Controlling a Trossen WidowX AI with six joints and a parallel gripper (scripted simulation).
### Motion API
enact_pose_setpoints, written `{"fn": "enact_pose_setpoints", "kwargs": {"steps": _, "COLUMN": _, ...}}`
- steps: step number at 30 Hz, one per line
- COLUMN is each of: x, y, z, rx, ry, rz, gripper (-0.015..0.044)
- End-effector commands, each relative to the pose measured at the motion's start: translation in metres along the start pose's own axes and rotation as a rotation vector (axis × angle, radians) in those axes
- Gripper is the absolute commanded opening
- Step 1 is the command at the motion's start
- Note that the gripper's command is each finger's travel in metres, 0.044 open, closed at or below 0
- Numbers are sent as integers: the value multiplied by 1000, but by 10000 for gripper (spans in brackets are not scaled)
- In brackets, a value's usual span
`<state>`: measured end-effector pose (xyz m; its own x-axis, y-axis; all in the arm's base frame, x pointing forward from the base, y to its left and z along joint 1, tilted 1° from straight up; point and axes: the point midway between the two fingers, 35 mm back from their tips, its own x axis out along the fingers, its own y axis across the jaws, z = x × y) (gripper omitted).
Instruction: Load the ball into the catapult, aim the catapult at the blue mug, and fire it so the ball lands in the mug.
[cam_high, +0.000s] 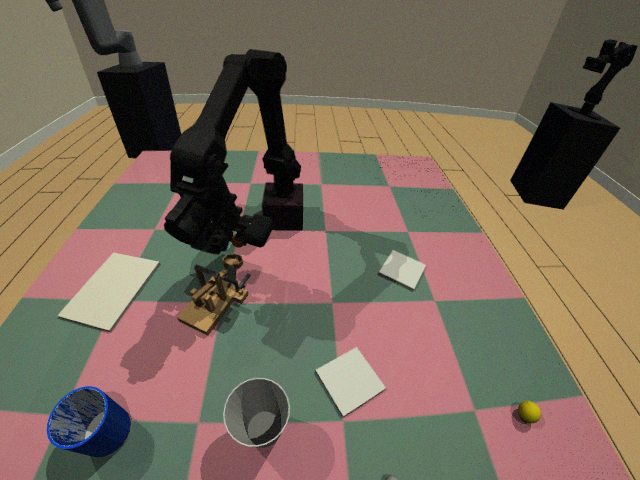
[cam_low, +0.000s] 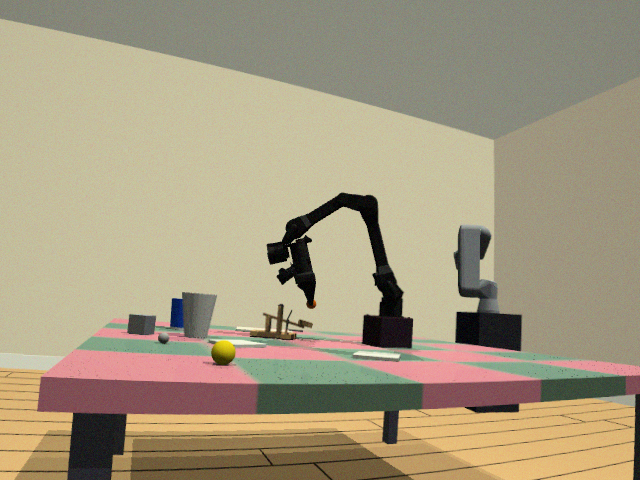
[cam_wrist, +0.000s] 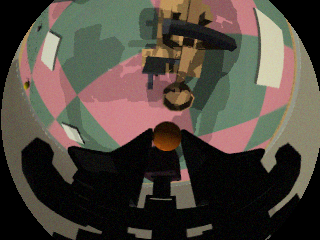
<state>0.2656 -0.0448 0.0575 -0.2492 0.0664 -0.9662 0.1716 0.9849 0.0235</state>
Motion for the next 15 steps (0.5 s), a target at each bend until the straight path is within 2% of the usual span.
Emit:
{"fn": "enact_pose_setpoints", "kwargs": {"steps": 1, "x": 8, "y": -13, "z": 9, "rx": 33, "ry": 45, "rz": 10, "gripper": 0}}
{"fn": "enact_pose_setpoints", "kwargs": {"steps": 15, "x": 25, "y": -19, "z": 18, "rx": 52, "ry": 61, "rz": 17, "gripper": 0}}
